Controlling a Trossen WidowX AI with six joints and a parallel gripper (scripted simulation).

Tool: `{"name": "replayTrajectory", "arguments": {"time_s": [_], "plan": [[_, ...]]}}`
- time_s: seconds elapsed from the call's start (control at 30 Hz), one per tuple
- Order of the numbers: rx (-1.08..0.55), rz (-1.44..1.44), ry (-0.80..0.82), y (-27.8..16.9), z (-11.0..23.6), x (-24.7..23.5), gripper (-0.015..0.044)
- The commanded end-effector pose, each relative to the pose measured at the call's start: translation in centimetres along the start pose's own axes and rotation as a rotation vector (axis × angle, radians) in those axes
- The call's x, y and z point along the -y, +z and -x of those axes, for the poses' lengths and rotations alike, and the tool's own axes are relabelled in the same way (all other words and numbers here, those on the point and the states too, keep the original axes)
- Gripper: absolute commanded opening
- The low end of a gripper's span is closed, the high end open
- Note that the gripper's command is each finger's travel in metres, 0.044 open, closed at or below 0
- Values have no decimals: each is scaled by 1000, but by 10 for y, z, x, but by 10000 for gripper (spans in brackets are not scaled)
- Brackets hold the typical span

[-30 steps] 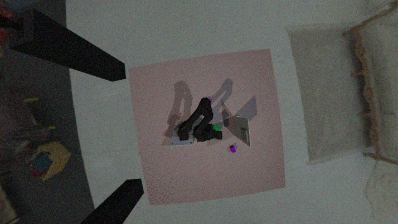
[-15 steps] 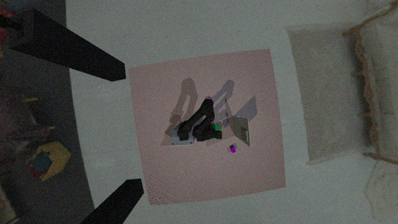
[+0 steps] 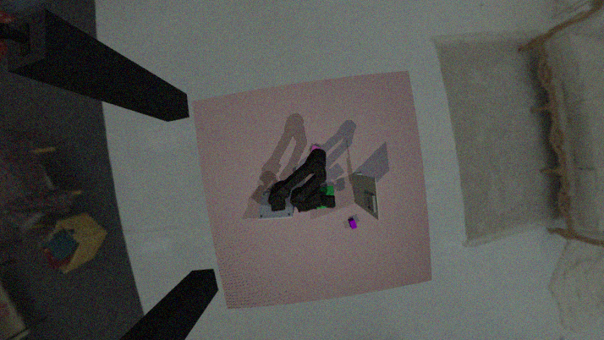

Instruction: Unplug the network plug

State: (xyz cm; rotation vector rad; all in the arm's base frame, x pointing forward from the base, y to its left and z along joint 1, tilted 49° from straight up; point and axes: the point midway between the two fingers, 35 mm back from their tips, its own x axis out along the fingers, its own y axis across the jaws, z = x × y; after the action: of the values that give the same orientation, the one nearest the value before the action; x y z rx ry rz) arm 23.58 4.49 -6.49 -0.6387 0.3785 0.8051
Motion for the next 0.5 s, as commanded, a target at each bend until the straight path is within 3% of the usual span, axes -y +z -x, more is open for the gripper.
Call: {"name": "replayTrajectory", "arguments": {"time_s": [0.0,0.47], "plan": [[-6,-10,4,-1,-1,-2,0],[-1,-3,2,2,-3,-1,0]]}}
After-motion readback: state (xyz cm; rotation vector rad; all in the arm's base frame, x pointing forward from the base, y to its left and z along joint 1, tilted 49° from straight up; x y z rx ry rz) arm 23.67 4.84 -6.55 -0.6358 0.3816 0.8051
